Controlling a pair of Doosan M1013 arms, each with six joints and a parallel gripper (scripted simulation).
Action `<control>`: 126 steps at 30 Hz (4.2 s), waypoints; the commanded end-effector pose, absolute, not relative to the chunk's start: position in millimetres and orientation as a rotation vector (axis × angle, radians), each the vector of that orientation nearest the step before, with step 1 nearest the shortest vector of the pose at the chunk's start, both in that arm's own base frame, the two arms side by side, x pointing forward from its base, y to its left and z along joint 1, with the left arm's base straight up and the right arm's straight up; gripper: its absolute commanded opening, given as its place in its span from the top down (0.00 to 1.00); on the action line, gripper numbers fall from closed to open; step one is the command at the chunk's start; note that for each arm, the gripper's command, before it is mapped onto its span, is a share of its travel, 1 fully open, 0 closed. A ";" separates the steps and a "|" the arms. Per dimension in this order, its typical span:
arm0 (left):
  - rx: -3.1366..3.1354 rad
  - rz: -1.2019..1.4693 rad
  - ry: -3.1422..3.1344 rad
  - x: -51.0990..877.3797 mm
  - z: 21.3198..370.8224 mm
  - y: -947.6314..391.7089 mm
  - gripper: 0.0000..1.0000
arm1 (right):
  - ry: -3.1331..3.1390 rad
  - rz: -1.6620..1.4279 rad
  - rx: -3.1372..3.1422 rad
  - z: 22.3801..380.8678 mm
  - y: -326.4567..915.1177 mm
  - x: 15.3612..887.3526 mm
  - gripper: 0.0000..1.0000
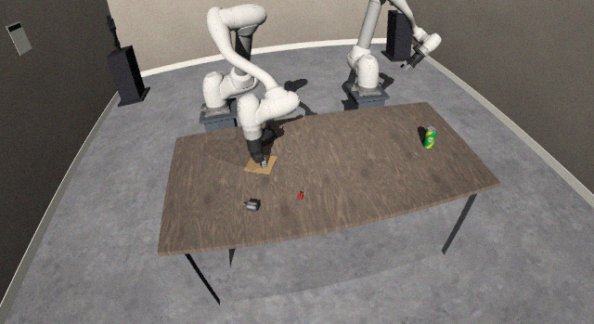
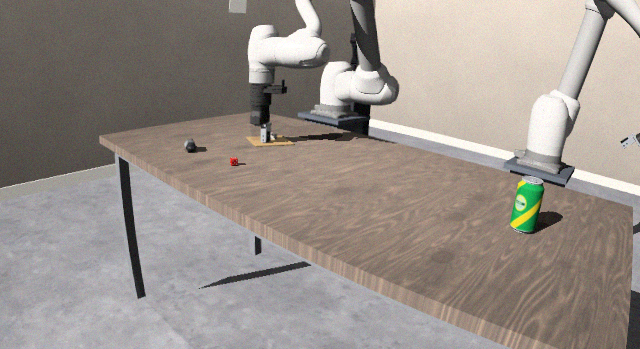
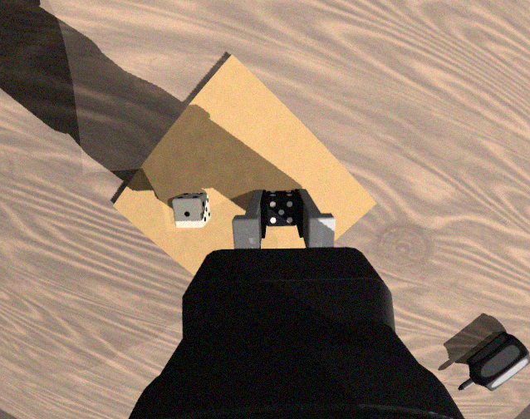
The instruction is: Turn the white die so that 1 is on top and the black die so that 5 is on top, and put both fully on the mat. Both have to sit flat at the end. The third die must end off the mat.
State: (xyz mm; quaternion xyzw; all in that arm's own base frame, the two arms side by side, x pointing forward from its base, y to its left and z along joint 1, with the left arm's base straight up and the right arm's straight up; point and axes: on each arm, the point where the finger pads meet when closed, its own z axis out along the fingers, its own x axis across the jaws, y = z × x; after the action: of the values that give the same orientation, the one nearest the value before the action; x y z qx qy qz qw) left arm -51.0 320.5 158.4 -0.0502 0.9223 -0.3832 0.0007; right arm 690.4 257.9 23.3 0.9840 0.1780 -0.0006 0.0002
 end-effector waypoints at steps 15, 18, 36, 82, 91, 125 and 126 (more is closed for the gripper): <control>-0.158 -1.202 2.897 -51.1 158.8 320.8 0.00 | 0.559 0.000 3.091 24.1 258.1 690.8 0.60; -0.158 -1.202 2.897 -51.1 158.8 320.8 0.00 | 0.559 0.000 3.091 24.1 258.1 690.8 0.60; -0.158 -1.202 2.897 -51.1 158.8 320.8 0.00 | 0.559 0.000 3.091 24.1 258.1 690.8 0.60; -0.158 -1.202 2.897 -51.1 158.8 320.8 0.00 | 0.559 0.000 3.091 55.9 258.1 690.8 0.30; -0.158 -1.202 2.897 -51.1 158.8 320.8 0.00 | 0.559 0.000 3.091 93.6 258.1 690.8 0.30; -0.158 -1.202 2.897 -51.1 158.8 320.8 0.00 | 0.559 0.000 3.091 114.4 258.1 690.8 0.00; -0.158 -1.202 2.897 -51.1 158.8 320.8 0.00 | 0.559 0.000 3.091 114.9 258.1 690.8 0.00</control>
State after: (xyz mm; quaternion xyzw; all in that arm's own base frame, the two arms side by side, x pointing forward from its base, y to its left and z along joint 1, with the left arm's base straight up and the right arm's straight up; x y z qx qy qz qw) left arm -51.0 320.5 158.4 -0.0502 0.9223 -0.3832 0.0007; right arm 690.5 257.9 113.5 0.9840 0.1780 -0.0007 0.0003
